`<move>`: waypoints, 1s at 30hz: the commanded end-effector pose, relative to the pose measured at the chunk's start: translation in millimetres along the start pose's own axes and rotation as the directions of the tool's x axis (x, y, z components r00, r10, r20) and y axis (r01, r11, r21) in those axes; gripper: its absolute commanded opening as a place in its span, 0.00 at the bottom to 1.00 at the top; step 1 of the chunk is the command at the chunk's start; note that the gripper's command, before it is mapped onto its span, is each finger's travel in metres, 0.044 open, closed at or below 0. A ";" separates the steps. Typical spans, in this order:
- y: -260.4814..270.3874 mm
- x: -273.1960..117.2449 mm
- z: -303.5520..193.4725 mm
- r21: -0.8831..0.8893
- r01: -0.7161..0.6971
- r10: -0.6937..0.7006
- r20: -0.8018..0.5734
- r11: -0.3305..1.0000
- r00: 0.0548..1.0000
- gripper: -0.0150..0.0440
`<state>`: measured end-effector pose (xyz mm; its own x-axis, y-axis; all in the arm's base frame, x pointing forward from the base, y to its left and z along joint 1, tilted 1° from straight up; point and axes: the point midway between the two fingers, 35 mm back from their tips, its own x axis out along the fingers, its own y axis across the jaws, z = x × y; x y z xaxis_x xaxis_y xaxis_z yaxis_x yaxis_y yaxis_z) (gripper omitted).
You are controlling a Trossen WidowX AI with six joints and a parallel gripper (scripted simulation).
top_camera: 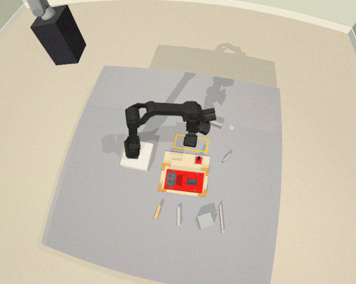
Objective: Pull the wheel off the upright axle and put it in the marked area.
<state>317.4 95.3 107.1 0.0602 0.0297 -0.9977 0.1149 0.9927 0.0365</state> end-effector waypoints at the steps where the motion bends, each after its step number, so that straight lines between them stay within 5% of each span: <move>1: -1.1 11.5 -2.5 0.005 0.007 -0.007 -0.009 1.000 1.000 0.25; 23: -1.9 98.0 -3.8 0.005 0.007 -0.007 -0.009 1.000 1.000 0.25; 30: -1.5 94.6 -3.8 0.000 0.006 -0.006 -0.014 1.000 1.000 0.57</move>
<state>319.1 97.1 12.1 0.0461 0.0256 -0.9986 0.1152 0.9929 0.0308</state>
